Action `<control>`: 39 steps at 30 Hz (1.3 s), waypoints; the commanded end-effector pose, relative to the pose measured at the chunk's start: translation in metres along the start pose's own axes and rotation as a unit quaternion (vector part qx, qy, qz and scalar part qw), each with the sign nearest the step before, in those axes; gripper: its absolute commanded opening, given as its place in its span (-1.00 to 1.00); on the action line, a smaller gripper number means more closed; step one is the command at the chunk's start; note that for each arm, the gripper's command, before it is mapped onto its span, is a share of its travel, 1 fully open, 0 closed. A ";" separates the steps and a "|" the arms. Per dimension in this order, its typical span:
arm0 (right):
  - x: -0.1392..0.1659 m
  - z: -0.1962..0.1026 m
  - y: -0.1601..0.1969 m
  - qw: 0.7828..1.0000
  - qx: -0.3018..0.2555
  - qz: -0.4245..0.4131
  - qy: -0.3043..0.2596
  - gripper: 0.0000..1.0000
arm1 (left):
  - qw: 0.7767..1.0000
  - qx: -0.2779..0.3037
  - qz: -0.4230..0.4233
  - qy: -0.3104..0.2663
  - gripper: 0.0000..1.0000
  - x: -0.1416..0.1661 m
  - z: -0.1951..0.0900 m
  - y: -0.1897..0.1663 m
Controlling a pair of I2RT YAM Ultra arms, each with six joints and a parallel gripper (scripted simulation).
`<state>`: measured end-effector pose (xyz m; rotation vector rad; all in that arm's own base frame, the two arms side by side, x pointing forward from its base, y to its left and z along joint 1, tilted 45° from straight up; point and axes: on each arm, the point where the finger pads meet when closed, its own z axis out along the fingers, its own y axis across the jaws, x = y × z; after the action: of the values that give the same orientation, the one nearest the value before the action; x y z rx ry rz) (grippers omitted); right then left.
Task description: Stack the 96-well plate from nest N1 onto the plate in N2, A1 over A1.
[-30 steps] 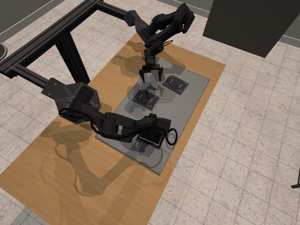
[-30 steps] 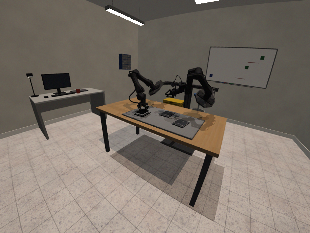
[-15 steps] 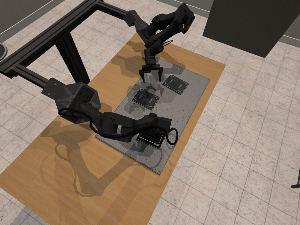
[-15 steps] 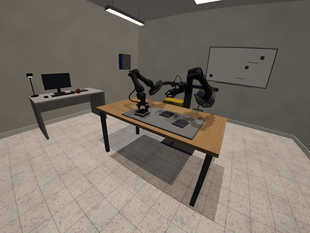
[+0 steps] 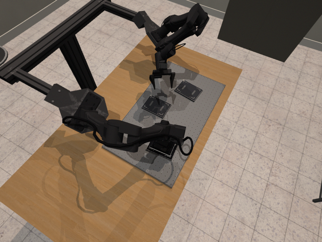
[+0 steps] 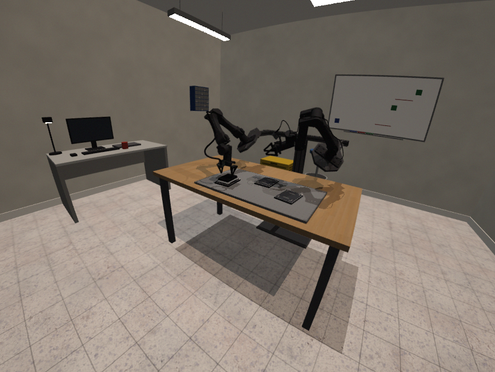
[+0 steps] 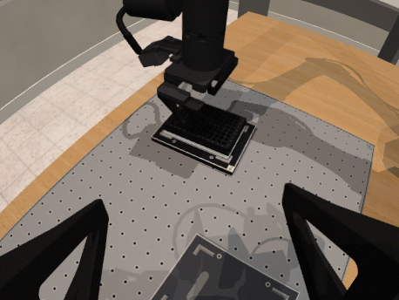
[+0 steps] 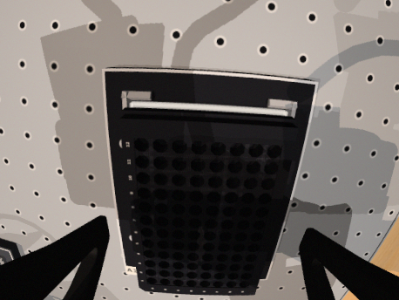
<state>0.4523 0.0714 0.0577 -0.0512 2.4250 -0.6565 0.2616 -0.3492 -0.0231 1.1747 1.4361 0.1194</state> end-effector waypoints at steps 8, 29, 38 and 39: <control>-0.012 -0.084 -0.001 1.000 -0.005 0.008 -0.014 1.00 | 1.000 0.015 0.009 -0.003 1.00 0.004 -0.004 -0.008; -0.006 -0.091 0.003 0.994 -0.016 -0.015 -0.107 1.00 | 1.000 0.015 0.009 -0.003 1.00 0.004 -0.004 -0.008; 0.017 -0.099 -0.002 0.983 -0.033 -0.040 -0.175 1.00 | 1.000 0.015 0.009 -0.003 1.00 0.004 -0.004 -0.008; 0.021 -0.100 -0.003 0.981 -0.034 -0.044 -0.184 1.00 | 1.000 0.015 0.009 -0.003 1.00 0.004 -0.004 -0.008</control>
<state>0.3748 0.0967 0.1032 -0.2142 2.2275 -0.6145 0.2616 -0.3492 -0.0231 1.1747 1.4361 0.1194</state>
